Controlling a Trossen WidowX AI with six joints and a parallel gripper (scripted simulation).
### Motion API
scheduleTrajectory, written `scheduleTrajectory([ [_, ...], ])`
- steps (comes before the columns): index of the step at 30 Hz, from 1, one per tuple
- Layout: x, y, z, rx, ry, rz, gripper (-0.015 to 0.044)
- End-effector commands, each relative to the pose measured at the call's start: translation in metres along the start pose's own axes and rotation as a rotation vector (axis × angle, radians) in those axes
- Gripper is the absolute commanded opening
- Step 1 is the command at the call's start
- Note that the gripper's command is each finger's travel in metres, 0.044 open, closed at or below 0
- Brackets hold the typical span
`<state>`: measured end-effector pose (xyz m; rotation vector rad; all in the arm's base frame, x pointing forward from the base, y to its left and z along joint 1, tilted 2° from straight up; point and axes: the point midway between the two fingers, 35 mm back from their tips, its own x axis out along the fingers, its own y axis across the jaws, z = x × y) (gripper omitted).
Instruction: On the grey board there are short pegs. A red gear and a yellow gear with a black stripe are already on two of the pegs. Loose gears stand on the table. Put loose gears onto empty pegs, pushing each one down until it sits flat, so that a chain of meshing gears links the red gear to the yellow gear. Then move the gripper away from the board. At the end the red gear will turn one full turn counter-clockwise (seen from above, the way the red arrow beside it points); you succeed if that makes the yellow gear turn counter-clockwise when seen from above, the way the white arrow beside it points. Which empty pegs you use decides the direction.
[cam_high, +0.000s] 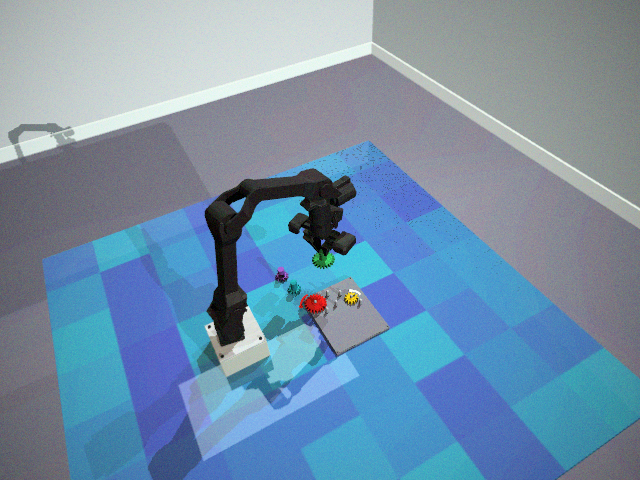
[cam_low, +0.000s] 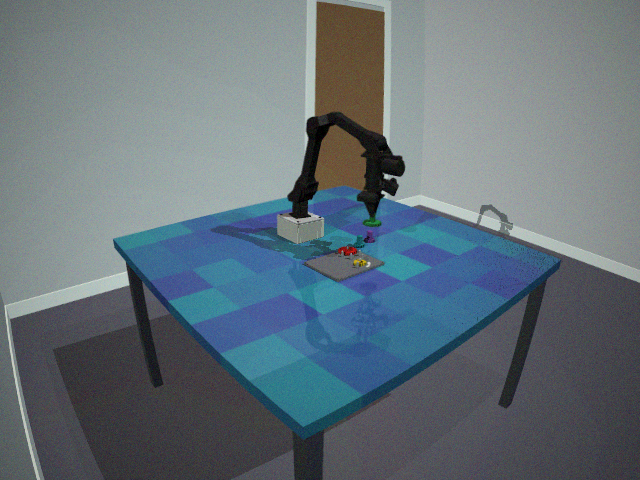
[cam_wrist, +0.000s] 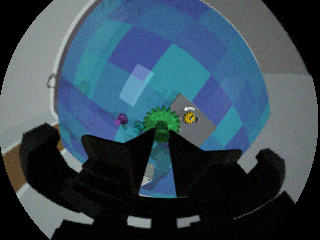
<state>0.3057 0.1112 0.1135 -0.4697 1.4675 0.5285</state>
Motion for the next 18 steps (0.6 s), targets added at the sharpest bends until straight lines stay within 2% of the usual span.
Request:
scheduleTrajectory([
  [1, 0.008, -0.007, -0.005, -0.001, 0.008, 0.006, 0.0],
  [18, 0.036, -0.043, -0.025, -0.001, 0.009, 0.003, 0.0],
])
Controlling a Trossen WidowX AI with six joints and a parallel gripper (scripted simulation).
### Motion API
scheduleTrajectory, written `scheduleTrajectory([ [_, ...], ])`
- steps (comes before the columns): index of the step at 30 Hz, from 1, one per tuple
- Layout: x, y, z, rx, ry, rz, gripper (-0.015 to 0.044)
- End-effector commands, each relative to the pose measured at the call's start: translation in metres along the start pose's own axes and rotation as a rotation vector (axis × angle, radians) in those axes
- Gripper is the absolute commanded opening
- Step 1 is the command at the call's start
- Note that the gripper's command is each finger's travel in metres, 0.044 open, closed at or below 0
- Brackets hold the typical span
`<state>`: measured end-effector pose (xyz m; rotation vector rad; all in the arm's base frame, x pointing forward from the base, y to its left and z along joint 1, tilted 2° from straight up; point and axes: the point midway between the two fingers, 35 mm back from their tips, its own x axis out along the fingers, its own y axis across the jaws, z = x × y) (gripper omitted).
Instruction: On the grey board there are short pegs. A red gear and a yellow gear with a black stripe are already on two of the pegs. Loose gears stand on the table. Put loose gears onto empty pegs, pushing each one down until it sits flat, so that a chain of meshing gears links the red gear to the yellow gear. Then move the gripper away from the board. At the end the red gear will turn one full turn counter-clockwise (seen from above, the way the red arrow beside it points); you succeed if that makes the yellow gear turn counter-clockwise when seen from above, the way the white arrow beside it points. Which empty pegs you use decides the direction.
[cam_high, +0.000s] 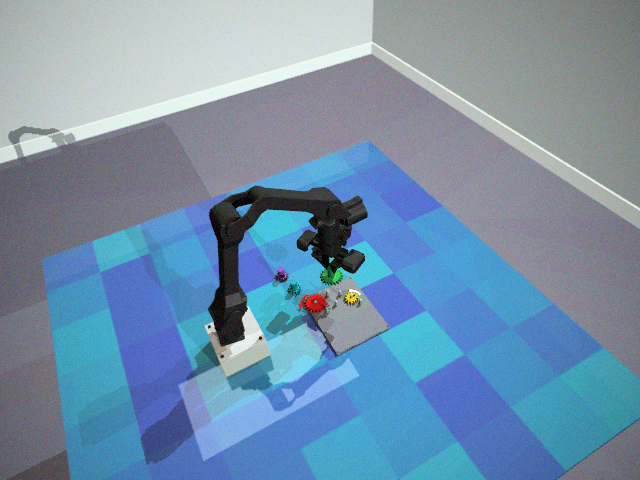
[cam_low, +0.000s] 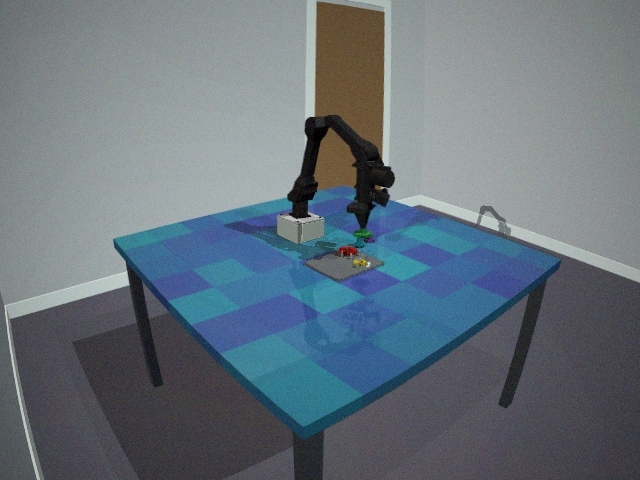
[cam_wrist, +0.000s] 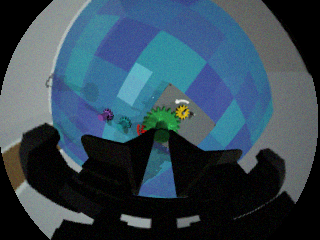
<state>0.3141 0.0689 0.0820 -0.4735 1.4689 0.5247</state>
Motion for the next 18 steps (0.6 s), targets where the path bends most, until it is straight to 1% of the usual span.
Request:
scheduleTrajectory([
  [1, 0.008, -0.005, -0.007, -0.001, 0.007, 0.007, 0.0],
  [18, 0.03, -0.032, -0.029, -0.001, 0.008, 0.006, 0.0],
])
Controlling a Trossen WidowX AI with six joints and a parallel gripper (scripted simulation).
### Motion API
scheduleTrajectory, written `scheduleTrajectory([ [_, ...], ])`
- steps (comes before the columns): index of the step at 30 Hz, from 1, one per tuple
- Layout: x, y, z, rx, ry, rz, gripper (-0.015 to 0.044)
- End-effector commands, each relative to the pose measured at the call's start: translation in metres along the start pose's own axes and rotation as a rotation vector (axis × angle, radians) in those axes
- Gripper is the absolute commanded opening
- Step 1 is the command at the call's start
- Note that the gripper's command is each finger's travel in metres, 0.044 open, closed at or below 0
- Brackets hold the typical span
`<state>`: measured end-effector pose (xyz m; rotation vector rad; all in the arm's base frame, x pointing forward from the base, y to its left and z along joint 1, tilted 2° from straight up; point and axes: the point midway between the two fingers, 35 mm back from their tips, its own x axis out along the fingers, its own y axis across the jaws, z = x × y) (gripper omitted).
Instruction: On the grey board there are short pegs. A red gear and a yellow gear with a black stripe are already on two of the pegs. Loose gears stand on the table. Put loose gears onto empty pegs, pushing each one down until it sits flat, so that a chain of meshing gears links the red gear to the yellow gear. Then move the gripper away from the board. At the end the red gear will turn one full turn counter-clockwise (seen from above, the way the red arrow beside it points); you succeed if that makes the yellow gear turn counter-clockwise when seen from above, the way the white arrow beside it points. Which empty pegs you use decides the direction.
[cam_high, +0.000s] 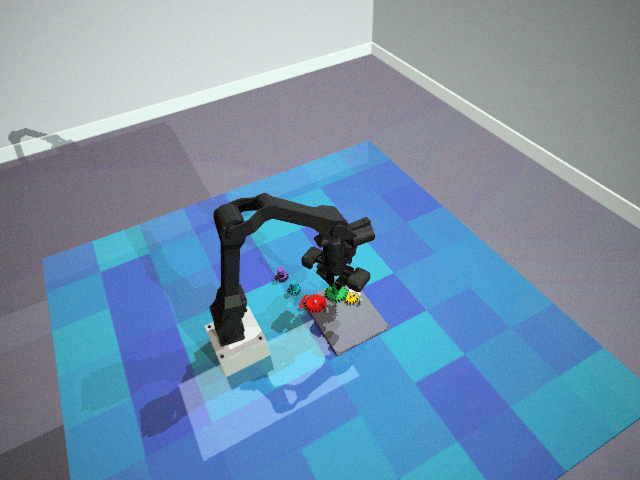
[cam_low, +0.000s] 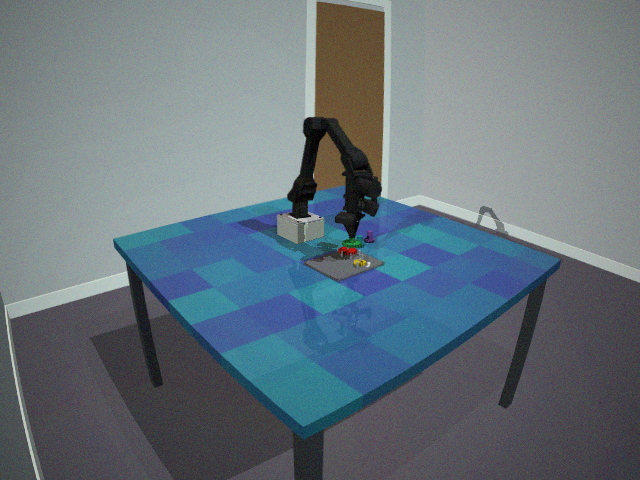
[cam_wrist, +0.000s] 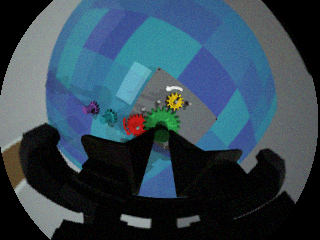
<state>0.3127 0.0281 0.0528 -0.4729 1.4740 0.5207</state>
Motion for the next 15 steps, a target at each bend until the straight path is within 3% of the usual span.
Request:
scheduleTrajectory([
  [1, 0.0028, 0.0004, -0.0024, -0.005, 0.003, 0.007, 0.0],
  [15, -0.0008, 0.0005, -0.0012, -0.005, 0.003, 0.007, 0.0],
])
